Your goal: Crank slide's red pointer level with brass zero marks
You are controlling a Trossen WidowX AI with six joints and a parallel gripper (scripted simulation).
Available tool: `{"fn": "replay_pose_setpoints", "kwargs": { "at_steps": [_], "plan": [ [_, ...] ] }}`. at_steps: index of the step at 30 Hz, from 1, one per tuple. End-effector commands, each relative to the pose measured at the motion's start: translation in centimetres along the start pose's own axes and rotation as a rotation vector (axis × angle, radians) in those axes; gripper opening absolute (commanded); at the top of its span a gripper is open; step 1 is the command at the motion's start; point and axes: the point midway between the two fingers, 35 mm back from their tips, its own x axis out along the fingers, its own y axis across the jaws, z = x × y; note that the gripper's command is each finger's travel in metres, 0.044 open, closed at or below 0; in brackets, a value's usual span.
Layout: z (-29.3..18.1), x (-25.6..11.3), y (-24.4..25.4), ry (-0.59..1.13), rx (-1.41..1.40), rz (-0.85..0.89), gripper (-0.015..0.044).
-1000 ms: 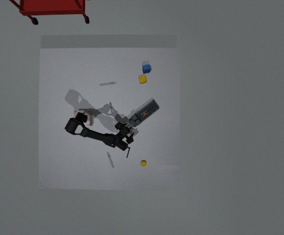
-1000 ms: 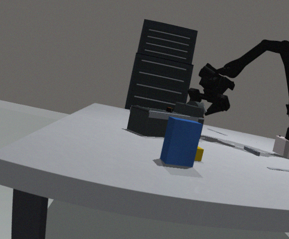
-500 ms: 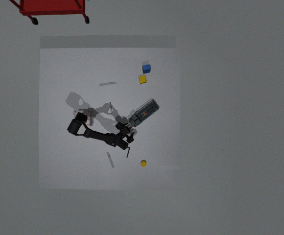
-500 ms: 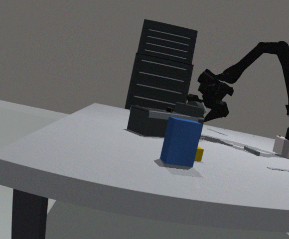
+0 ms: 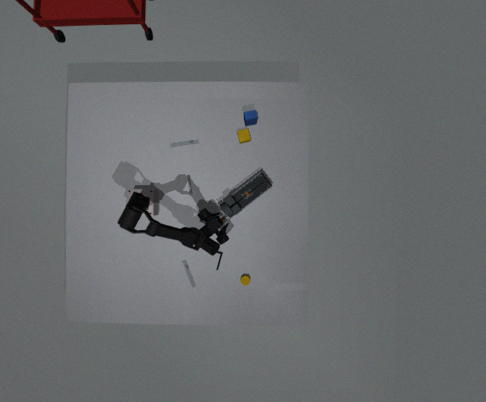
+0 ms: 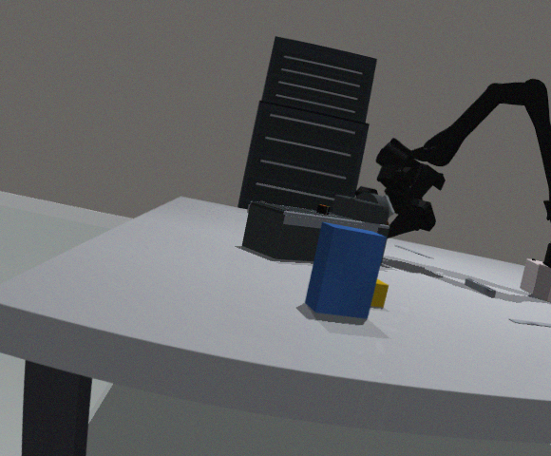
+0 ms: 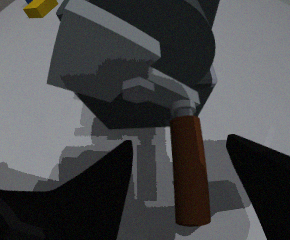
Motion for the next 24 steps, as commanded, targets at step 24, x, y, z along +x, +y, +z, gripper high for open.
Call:
{"fn": "replay_pose_setpoints", "kwargs": {
  "at_steps": [24],
  "plan": [
    [-0.2,0.18,0.15,0.002,0.006,0.001,0.0]
  ]
}}
